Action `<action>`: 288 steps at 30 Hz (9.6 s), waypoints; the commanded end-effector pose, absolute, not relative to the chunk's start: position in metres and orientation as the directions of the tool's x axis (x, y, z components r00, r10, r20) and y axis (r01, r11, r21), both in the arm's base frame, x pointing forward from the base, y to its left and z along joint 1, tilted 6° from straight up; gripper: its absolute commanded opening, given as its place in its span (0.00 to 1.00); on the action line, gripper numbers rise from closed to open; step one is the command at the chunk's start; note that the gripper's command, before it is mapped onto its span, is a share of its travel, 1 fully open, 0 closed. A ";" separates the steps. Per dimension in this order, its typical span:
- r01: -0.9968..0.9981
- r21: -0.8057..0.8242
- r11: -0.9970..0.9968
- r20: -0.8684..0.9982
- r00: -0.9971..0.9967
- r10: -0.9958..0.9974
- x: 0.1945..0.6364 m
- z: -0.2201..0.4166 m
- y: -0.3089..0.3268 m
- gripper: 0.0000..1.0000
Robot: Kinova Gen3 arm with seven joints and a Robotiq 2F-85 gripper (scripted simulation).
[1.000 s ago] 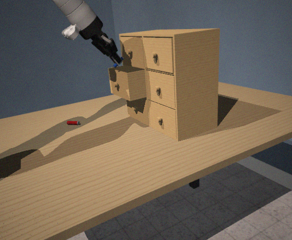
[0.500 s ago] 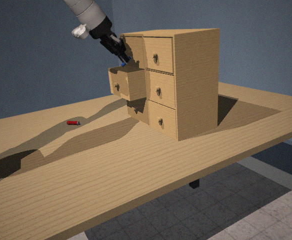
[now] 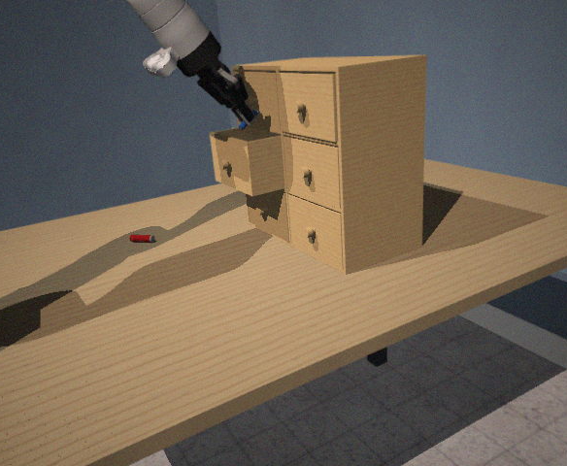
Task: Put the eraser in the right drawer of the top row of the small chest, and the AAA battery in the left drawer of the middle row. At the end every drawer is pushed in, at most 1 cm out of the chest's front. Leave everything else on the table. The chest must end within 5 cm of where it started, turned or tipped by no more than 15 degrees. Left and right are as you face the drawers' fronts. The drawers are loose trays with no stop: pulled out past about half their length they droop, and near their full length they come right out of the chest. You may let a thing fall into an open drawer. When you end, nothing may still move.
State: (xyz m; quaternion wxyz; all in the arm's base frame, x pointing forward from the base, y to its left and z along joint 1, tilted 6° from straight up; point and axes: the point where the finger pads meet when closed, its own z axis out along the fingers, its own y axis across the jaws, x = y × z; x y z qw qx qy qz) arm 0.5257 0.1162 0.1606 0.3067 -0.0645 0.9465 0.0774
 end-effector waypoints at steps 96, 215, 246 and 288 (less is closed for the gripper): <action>-0.170 0.107 0.980 -0.592 -0.803 -0.074 0.377 0.167 0.090 1.00; -0.169 0.107 0.980 -0.291 -0.948 -0.132 0.377 0.189 0.087 1.00; -0.169 0.107 0.980 -0.092 -0.983 -0.160 0.377 0.203 0.086 1.00; -0.170 0.107 0.980 -0.027 -0.985 -0.168 0.377 0.207 0.085 1.00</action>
